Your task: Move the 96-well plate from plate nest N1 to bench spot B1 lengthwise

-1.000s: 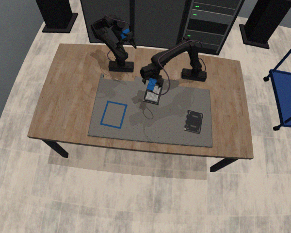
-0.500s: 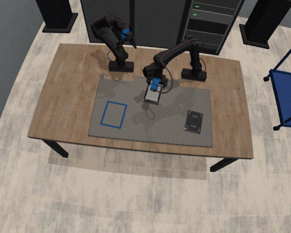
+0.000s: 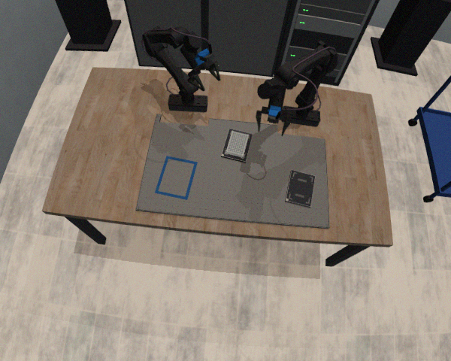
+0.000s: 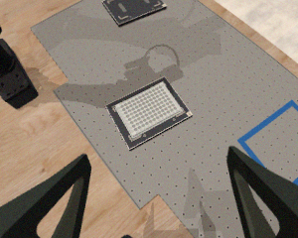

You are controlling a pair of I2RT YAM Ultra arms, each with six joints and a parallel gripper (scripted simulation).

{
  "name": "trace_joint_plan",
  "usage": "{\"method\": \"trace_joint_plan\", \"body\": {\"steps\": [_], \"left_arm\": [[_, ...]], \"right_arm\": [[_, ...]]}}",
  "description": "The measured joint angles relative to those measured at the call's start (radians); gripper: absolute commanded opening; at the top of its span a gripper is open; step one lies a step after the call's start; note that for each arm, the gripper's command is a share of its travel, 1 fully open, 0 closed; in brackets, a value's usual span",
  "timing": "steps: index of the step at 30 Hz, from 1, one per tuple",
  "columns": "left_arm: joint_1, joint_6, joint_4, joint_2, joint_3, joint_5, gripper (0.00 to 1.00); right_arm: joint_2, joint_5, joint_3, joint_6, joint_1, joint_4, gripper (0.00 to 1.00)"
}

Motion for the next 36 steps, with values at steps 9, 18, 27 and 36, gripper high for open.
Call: {"method": "trace_joint_plan", "body": {"steps": [9,18,27,36], "left_arm": [[0.207,0.275,0.288,-0.27,-0.142,-0.032,1.0],[0.442,0.488,0.599,-0.376,-0.26,0.099,1.0],[0.704,0.577,0.891,-0.402,-0.324,0.304,1.0],[0.787,0.579,1.02,-0.373,-0.341,0.404,1.0]], "right_arm": [[0.346,0.002,-0.153,0.005,0.0,0.299,1.0],[0.599,0.008,-0.253,0.009,0.007,0.571,1.0],[0.847,0.011,-0.348,0.011,0.01,0.754,1.0],[0.867,0.012,-0.351,0.011,0.011,0.801,1.0]]}}
